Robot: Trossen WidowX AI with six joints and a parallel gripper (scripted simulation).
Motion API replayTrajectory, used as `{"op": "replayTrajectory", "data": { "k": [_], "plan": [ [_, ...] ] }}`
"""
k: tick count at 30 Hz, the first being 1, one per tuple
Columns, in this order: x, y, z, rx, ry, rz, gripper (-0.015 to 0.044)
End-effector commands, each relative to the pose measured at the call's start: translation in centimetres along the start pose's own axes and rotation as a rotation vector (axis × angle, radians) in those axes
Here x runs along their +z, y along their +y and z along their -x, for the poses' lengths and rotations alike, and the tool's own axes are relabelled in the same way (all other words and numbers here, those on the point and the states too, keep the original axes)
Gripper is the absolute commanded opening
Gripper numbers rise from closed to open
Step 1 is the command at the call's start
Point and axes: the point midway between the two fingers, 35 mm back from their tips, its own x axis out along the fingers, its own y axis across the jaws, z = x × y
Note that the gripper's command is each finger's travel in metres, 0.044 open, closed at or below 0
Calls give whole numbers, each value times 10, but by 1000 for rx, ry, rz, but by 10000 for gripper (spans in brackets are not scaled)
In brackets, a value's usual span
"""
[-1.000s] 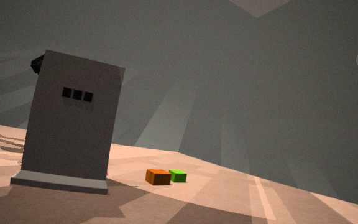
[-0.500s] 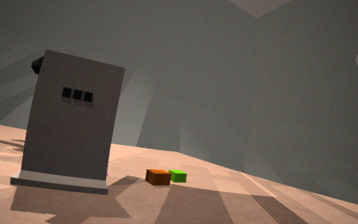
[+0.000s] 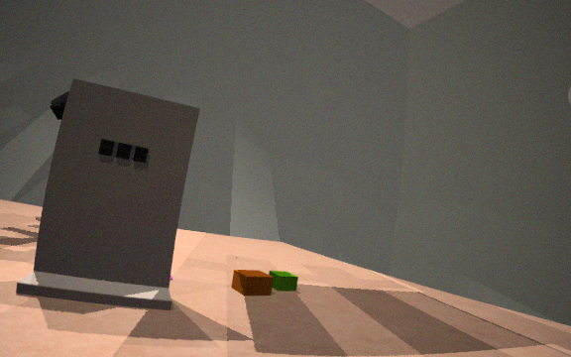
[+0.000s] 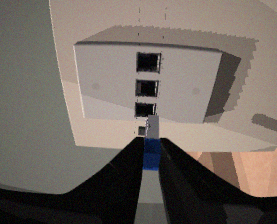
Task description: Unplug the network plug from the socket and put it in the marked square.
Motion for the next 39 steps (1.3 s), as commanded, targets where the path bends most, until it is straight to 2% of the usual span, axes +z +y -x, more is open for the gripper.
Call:
{"op": "replayTrajectory", "data": {
  "k": [1,19,39],
  "plan": [
    [-1,-1,2,-5,1,-2,0],
    [-2,-1,10,-5,1,-2,0],
    [-5,39,19,-5,2,-3,0]
  ]
}}
